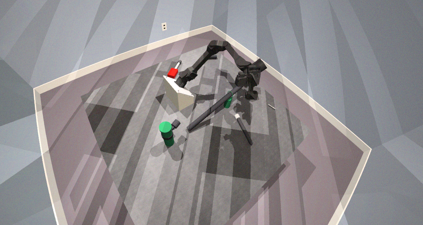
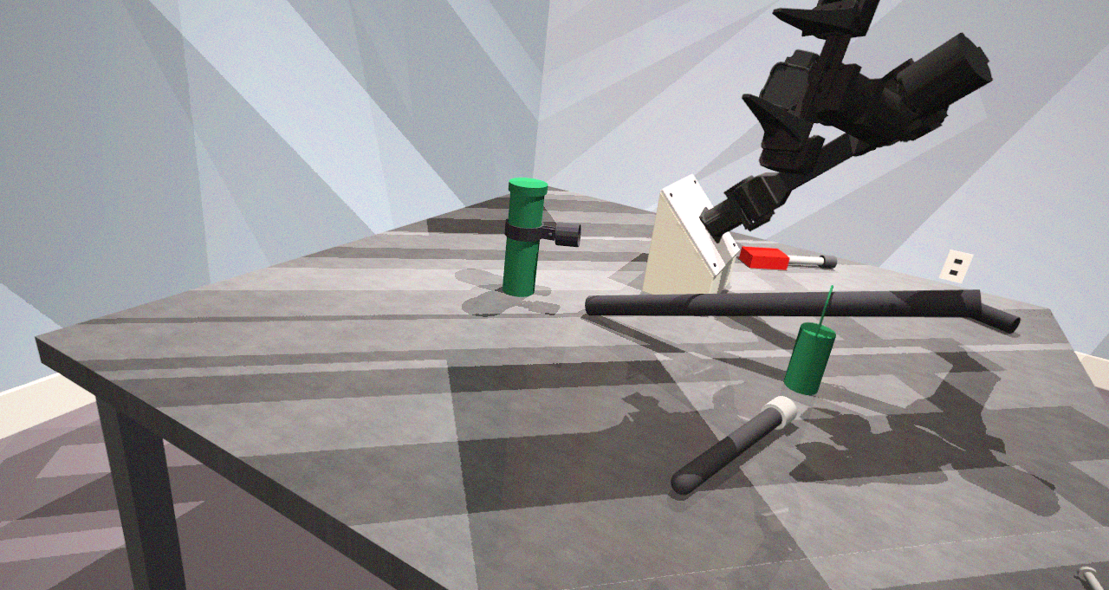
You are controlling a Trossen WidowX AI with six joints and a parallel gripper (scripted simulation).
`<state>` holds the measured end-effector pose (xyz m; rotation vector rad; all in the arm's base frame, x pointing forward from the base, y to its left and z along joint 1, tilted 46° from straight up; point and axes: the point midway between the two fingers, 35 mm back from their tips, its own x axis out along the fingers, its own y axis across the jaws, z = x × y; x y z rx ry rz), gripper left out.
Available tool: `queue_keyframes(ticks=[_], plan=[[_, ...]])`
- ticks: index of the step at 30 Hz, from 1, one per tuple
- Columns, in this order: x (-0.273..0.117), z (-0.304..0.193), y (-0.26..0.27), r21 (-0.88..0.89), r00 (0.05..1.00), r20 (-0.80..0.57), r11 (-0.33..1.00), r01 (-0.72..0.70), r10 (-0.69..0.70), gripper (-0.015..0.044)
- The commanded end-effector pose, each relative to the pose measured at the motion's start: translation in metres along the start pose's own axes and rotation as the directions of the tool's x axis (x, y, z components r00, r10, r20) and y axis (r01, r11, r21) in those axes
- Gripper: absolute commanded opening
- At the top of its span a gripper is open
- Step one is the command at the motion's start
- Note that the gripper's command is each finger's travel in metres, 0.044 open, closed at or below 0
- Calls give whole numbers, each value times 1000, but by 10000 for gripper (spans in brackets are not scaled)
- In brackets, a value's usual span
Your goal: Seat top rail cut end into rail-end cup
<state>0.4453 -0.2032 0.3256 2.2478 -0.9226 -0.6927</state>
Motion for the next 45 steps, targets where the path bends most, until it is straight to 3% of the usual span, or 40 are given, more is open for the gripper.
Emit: queue_keyframes(ticks=[1,5,9,20,27,33,39,45], plan=[[1,2,-1,-19,1000,3,1000,7,-7,426],[17,43,-20,-378,985,72,910,172,-157,440],[26,95,-43,-691,926,165,630,354,-339,440],[15,169,-70,-904,764,271,119,411,-586,440],[-3,208,-85,-949,624,288,-128,289,-726,440],[-25,237,-96,-964,486,264,-245,102,-833,440],[-52,258,-104,-960,343,190,-247,-130,-920,440],[-81,270,-107,-920,216,56,-135,-369,-975,440]])
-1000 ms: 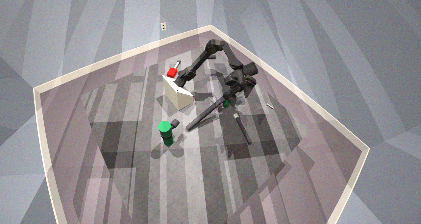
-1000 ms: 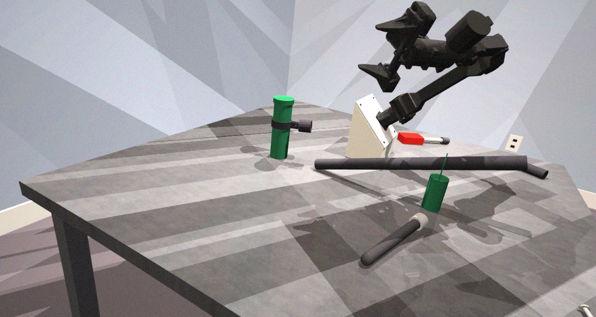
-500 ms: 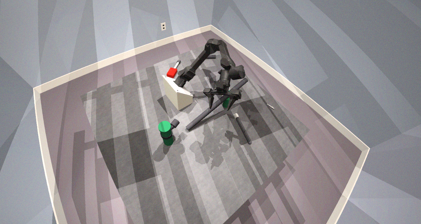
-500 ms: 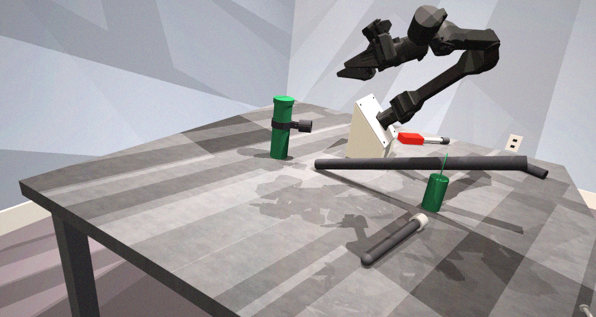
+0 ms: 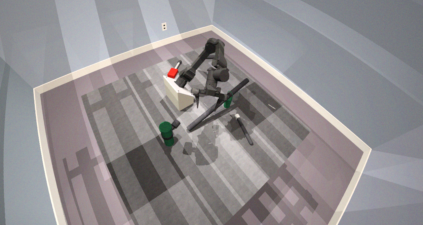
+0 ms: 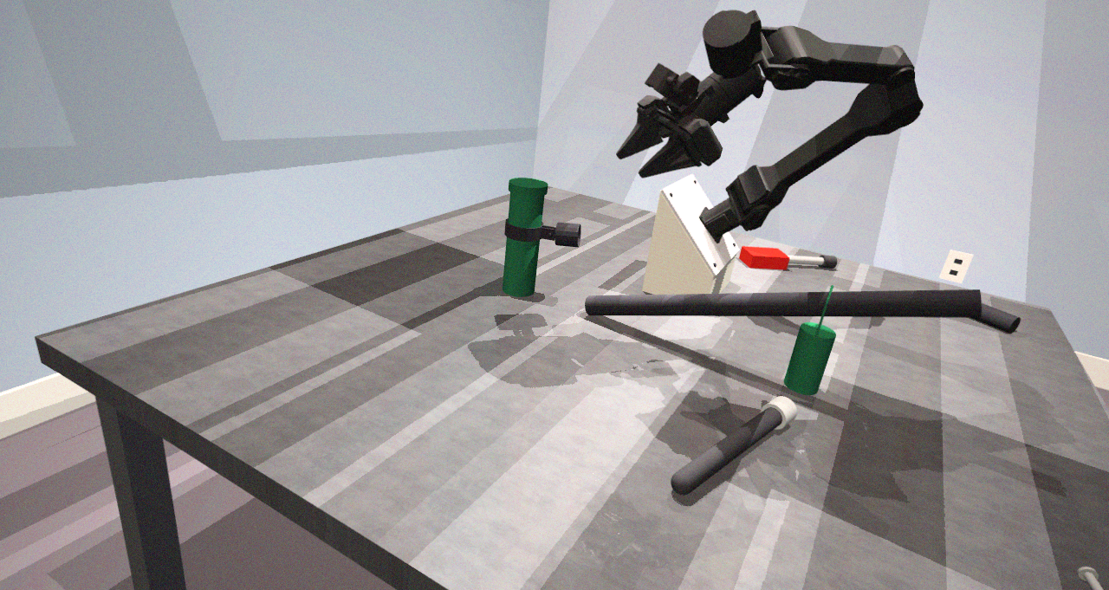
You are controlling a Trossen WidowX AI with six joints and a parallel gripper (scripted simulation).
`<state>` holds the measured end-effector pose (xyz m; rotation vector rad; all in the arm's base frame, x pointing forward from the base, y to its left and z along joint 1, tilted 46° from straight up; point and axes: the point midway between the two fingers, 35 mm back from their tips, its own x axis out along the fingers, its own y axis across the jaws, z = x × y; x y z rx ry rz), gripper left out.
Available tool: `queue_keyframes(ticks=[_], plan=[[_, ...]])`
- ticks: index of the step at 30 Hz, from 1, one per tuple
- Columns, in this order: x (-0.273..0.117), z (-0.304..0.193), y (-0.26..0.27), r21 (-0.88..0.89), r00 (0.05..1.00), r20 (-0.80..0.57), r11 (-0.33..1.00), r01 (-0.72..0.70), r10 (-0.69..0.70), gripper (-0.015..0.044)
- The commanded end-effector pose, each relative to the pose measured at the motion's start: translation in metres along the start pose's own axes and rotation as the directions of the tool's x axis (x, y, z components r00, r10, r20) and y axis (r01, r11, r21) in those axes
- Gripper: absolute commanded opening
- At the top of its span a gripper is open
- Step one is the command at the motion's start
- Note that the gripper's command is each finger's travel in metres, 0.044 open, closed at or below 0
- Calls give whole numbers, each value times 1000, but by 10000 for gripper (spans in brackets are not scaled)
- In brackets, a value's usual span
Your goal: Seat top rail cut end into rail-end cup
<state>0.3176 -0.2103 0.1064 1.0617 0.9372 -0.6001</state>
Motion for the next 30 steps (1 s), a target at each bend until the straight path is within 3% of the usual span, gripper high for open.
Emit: queue_keyframes(ticks=[1,7,30], plan=[[-10,-63,-38,-365,916,-323,862,-352,237,440],[-23,-81,-42,-444,845,-372,726,-526,385,440],[-22,-80,-45,-480,841,-374,695,-536,390,440]])
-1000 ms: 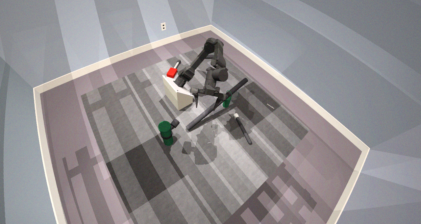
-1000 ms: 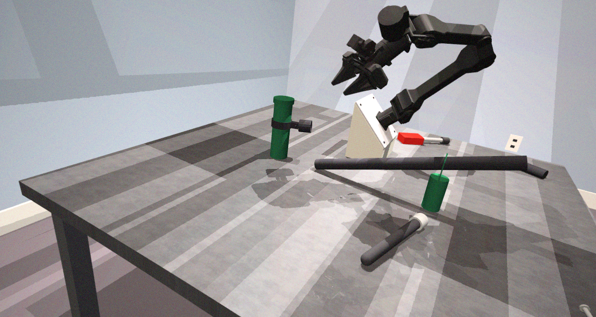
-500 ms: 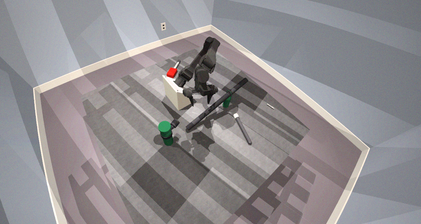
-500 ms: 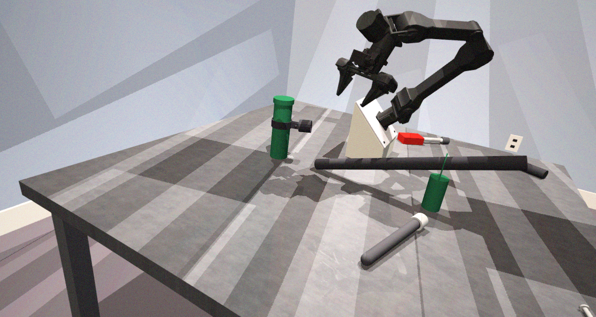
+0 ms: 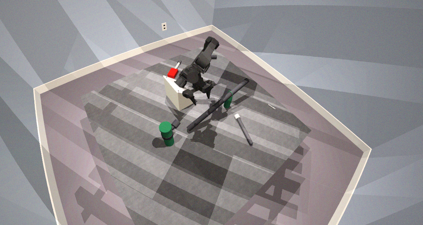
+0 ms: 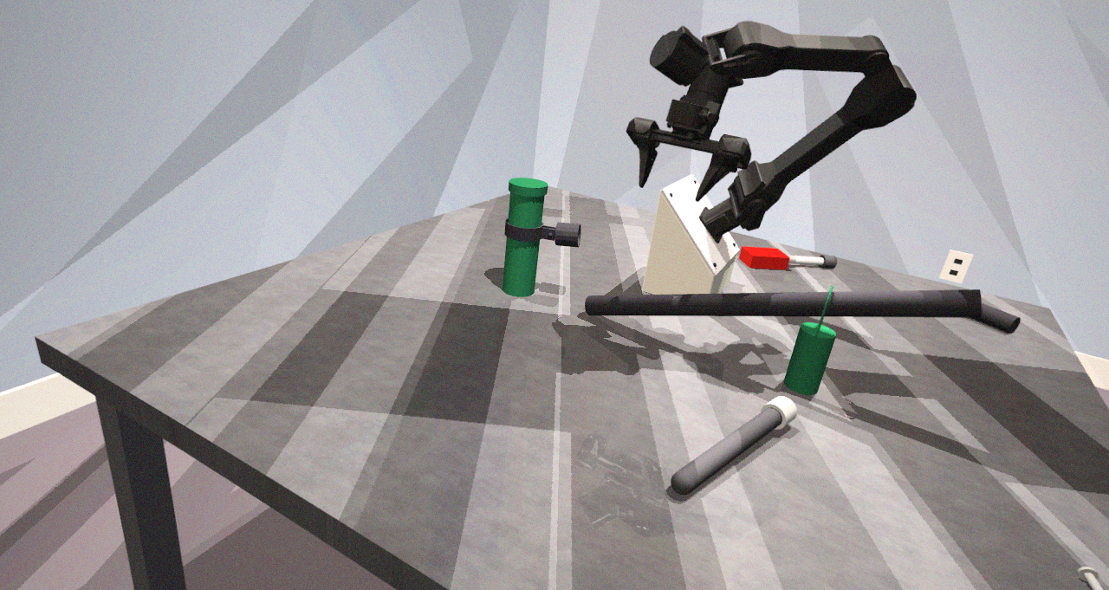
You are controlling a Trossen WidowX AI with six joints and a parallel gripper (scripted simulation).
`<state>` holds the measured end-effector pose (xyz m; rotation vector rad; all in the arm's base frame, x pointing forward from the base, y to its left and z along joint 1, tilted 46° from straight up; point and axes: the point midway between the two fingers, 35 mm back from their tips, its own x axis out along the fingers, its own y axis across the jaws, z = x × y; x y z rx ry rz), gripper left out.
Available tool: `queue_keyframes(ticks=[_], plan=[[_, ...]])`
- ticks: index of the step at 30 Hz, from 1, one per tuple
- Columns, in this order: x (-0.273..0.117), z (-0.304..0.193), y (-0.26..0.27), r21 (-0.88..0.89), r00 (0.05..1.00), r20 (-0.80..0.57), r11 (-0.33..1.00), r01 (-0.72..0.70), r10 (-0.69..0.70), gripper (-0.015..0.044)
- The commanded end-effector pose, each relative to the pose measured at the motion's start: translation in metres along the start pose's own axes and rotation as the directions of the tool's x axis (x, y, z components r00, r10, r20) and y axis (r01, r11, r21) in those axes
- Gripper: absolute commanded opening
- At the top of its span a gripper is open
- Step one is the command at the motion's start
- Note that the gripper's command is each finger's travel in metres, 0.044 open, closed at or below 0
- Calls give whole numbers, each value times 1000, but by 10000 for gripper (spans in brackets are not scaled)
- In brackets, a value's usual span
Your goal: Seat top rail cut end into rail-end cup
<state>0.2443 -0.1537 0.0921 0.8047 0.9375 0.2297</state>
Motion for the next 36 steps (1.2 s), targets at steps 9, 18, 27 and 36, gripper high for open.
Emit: queue_keyframes(ticks=[9,18,27,36], plan=[[-4,-2,-58,-558,999,-20,829,-42,38,440],[-3,-16,-117,-913,995,-28,404,-64,94,440],[-1,-29,-146,-994,991,-23,99,-36,130,440],[2,-45,-172,-976,986,-12,-218,26,168,440]])
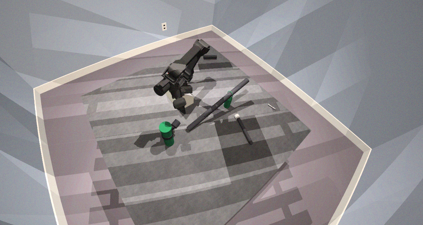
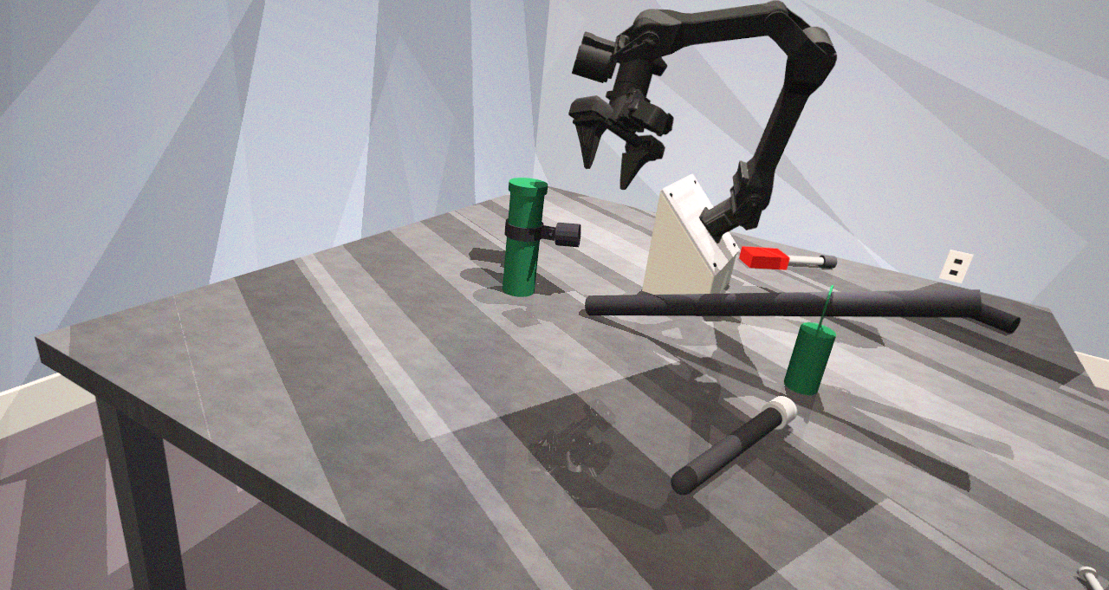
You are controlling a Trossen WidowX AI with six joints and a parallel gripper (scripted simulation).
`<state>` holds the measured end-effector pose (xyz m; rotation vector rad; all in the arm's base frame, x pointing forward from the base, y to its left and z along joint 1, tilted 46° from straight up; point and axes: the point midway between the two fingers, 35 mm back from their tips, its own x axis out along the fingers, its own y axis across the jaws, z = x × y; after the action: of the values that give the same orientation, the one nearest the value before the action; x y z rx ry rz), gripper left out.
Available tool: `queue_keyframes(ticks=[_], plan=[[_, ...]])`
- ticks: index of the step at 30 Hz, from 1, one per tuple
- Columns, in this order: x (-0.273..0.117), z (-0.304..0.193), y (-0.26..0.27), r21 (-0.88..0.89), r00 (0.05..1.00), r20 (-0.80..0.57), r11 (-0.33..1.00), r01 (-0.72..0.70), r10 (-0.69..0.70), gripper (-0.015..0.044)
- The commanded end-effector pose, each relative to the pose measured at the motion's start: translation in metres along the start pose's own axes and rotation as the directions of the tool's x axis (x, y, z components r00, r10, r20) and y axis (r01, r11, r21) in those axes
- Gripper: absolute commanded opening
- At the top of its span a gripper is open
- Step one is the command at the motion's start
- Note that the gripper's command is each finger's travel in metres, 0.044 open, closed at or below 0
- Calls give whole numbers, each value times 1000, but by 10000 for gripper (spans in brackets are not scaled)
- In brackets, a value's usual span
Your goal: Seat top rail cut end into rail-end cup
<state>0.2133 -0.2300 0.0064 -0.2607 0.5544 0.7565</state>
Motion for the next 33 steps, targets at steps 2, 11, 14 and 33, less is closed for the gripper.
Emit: queue_keyframes(ticks=[2,11,14,33], plan=[[1,-65,10,-618,997,71,786,25,24,440],[1,-65,10,-628,997,72,778,26,24,440],[1,-65,10,-628,997,72,778,26,24,440],[57,-81,36,-638,996,74,770,17,40,440]])
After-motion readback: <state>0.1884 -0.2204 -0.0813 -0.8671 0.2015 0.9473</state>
